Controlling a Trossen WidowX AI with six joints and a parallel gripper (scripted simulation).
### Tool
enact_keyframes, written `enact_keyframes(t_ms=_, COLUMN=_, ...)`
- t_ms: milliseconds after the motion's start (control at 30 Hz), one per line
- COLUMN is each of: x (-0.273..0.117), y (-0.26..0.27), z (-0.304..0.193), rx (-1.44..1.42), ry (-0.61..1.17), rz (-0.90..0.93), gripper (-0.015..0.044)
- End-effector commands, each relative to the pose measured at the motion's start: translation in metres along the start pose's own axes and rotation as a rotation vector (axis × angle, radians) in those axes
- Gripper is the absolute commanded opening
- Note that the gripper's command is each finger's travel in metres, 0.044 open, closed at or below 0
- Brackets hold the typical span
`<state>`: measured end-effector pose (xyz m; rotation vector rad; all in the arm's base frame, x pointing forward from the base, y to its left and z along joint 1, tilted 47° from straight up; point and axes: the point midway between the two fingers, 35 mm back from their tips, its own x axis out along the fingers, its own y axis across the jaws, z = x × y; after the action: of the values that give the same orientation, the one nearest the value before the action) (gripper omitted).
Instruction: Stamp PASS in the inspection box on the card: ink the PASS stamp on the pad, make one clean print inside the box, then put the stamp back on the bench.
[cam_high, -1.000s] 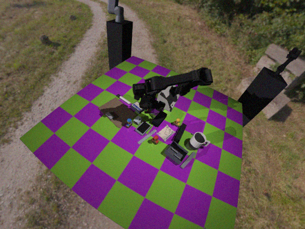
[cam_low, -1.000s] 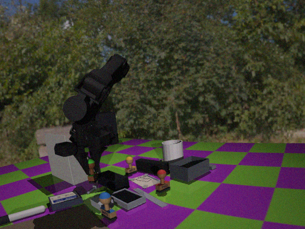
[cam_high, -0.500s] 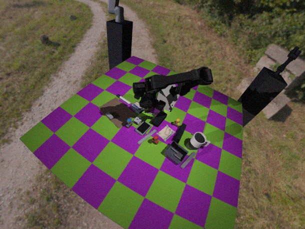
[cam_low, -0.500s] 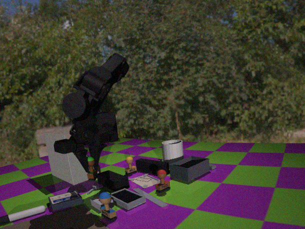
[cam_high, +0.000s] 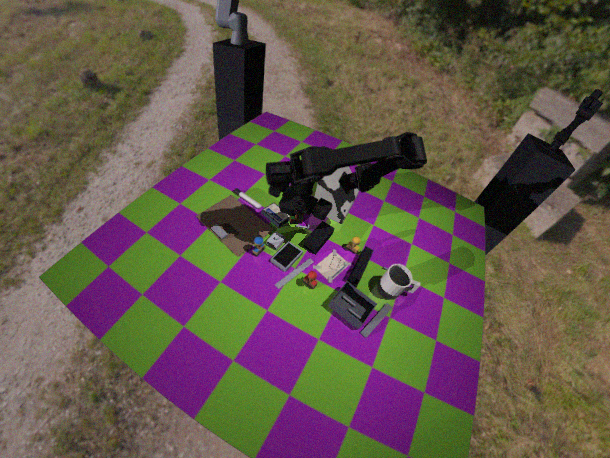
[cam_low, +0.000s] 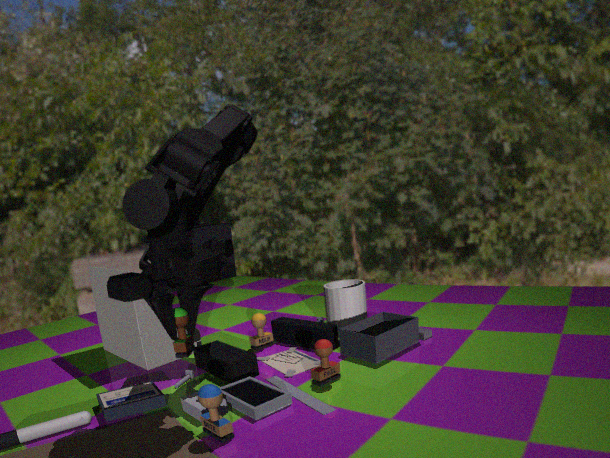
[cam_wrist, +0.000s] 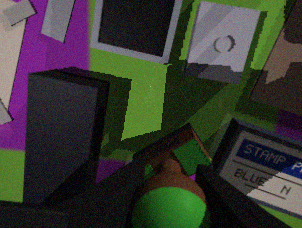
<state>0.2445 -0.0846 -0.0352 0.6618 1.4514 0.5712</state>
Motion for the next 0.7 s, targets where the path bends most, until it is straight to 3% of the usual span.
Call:
enact_keyframes(t_ms=0, x=-0.002, y=0.0, z=0.0, rx=-0.007, ry=0.003, rz=-0.004, gripper=0.0)
enact_keyframes(t_ms=233, x=-0.005, y=0.0, z=0.002, rx=-0.007, ry=0.003, rz=-0.005, gripper=0.0)
enact_keyframes(t_ms=667, x=-0.009, y=0.014, z=0.061, rx=-0.008, ry=0.0, rz=-0.008, gripper=0.0)
